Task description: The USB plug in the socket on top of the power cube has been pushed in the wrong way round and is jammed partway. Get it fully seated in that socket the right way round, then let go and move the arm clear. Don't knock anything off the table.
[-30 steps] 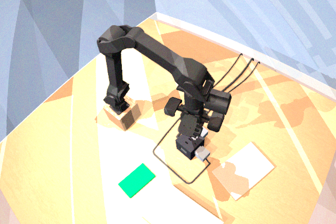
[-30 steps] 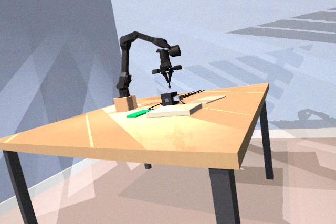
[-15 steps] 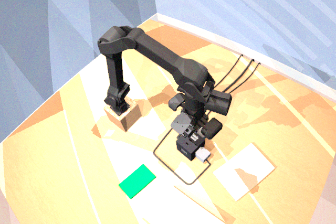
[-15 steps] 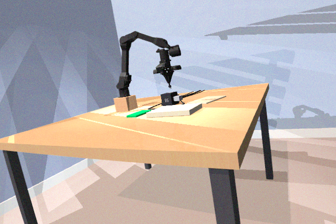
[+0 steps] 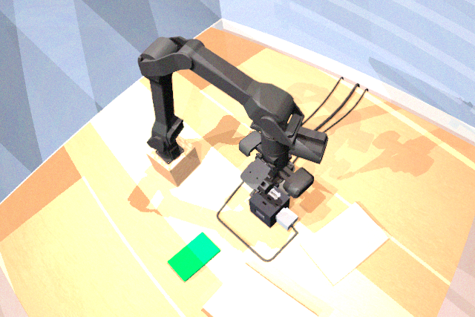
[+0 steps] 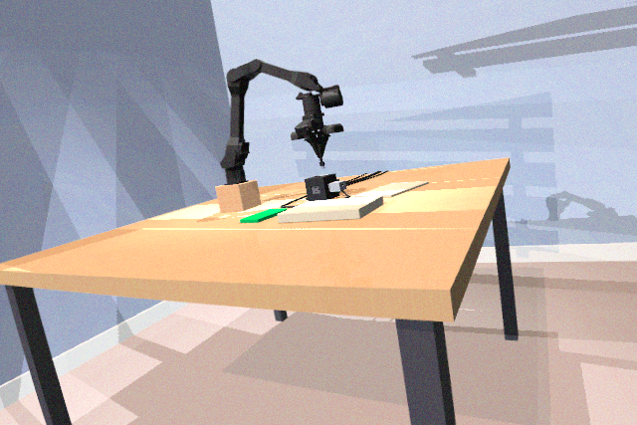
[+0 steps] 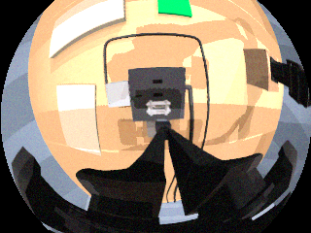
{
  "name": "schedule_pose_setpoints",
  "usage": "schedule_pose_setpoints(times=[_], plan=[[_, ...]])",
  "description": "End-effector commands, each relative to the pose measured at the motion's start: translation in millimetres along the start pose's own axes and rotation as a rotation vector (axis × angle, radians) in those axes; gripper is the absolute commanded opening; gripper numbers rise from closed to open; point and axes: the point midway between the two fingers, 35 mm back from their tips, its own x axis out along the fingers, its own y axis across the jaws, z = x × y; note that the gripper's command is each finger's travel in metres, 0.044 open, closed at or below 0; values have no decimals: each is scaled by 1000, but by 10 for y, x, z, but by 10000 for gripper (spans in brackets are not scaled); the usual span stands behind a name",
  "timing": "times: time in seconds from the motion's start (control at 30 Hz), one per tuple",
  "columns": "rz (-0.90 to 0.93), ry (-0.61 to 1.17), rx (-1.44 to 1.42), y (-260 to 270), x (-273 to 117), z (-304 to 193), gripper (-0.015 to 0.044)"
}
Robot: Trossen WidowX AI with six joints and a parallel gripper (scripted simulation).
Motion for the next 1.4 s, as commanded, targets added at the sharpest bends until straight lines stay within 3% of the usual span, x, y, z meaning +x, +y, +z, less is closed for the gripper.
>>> schedule_pose_setpoints(times=[0.0,1.37], plan=[[0,-2,-2,1,5,2,0],[1,-18,-24,10,53,28,0]])
